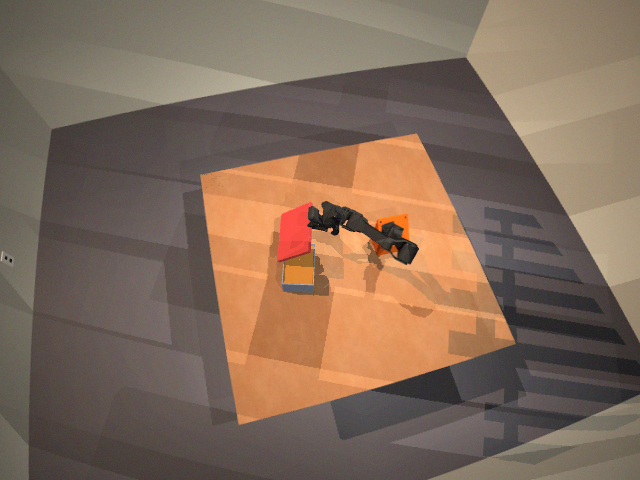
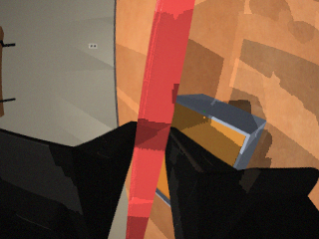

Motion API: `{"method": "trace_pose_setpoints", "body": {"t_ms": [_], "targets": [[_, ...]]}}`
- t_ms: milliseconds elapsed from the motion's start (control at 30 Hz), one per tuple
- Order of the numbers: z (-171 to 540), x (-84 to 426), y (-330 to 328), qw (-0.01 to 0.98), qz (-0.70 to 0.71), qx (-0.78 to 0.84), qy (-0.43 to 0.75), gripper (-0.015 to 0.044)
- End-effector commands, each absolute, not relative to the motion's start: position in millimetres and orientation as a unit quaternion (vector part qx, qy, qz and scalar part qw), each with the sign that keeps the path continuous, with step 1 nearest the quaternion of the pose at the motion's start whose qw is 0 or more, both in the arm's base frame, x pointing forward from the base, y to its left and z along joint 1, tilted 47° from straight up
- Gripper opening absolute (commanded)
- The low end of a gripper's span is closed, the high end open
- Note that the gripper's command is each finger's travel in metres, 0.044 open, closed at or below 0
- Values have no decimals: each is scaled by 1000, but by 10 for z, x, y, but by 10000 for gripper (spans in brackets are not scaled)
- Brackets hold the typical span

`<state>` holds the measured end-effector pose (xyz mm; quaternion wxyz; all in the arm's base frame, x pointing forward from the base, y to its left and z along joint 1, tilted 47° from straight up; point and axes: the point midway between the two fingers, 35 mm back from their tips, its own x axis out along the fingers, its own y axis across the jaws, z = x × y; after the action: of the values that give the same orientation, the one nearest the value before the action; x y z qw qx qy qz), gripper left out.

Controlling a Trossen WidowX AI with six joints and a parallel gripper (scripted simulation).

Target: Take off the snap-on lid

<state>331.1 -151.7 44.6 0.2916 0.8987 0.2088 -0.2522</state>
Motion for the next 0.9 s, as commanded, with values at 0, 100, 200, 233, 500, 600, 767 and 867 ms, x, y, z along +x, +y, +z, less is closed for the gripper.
{"method": "trace_pose_setpoints", "body": {"t_ms": [0,100,200,233,500,600,767,867], "targets": [[393,3270,-1572,294,-251,898,208,0],[352,3244,-1609,295,-251,898,208,0],[311,3218,-1645,295,-251,898,208,0],[298,3209,-1657,295,-251,898,208,0],[189,3140,-1755,295,-251,898,208,0],[148,3114,-1791,295,-252,898,208,0],[80,3071,-1852,296,-252,898,208,0],[39,3045,-1889,296,-252,898,207,0]]}}
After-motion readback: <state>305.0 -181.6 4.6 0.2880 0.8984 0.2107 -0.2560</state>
